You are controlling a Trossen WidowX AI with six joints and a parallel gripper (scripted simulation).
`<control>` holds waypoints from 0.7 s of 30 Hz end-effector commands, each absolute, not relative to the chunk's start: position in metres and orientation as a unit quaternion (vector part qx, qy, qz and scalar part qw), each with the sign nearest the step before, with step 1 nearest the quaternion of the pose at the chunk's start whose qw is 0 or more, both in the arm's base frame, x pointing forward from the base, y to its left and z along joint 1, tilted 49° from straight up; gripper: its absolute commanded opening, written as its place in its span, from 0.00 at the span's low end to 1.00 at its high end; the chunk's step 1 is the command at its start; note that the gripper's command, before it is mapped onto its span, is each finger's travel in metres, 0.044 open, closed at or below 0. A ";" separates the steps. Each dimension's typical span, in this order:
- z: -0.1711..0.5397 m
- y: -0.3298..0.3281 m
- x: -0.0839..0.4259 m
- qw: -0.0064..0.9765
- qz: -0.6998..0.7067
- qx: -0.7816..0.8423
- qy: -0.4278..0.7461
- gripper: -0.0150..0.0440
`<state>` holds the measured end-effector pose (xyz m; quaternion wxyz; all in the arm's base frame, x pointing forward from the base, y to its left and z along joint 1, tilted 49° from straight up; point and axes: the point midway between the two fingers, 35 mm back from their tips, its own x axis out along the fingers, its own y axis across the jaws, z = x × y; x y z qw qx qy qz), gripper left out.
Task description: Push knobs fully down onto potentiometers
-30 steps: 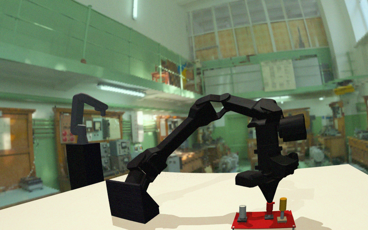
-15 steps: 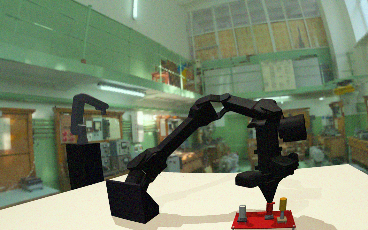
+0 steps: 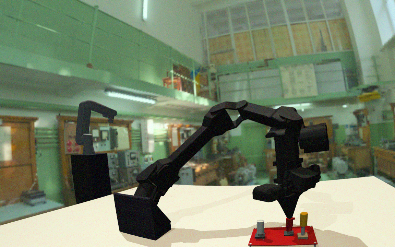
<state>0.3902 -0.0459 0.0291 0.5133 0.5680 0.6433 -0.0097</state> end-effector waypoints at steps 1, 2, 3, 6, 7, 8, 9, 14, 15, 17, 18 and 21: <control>0.014 -0.023 0.397 0.509 0.009 0.555 0.657 0.25; 0.014 -0.023 0.397 0.509 0.009 0.555 0.657 0.25; 0.014 -0.023 0.397 0.509 0.009 0.555 0.657 0.25; 0.014 -0.023 0.397 0.509 0.009 0.555 0.657 0.25; 0.014 -0.023 0.397 0.509 0.009 0.555 0.657 0.25; 0.014 -0.023 0.397 0.509 0.009 0.555 0.657 0.25; 0.014 -0.023 0.397 0.509 0.009 0.555 0.657 0.25; 0.014 -0.023 0.397 0.509 0.009 0.555 0.657 0.25; 0.015 -0.024 0.397 0.509 0.009 0.555 0.657 0.25; 0.016 -0.026 0.397 0.509 0.009 0.555 0.657 0.25; 0.017 -0.027 0.397 0.510 0.009 0.555 0.657 0.25; 0.020 -0.030 0.396 0.510 0.008 0.555 0.657 0.25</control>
